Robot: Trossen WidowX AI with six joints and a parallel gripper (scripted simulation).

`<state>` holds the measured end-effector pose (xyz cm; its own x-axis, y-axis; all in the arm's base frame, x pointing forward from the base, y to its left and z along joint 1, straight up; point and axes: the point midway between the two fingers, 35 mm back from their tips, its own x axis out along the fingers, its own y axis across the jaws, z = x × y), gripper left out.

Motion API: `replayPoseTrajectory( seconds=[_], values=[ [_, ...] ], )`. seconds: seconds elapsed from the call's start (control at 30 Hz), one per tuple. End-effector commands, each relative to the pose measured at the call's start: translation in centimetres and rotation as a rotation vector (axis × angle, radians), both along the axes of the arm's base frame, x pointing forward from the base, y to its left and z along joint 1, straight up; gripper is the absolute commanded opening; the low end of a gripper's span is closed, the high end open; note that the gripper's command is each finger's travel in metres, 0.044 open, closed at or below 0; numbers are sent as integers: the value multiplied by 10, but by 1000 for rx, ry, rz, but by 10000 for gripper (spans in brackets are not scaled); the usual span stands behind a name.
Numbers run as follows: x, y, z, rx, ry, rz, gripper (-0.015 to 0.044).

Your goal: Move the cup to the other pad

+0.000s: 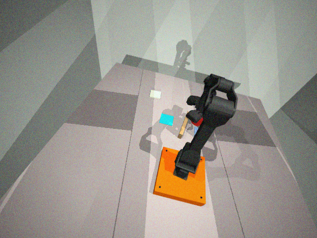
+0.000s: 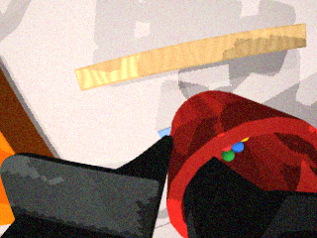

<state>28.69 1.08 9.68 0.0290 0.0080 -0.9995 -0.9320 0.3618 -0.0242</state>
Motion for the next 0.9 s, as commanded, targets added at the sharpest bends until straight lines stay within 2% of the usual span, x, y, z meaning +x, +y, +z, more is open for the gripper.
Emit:
replayPoseTrajectory(
  seconds=[0.0, 0.87],
  values=[
    [0, 7, 0, 1, 1, -1, 0],
    [-1, 62, 2, 6, 1, -1, 0]
  ],
)
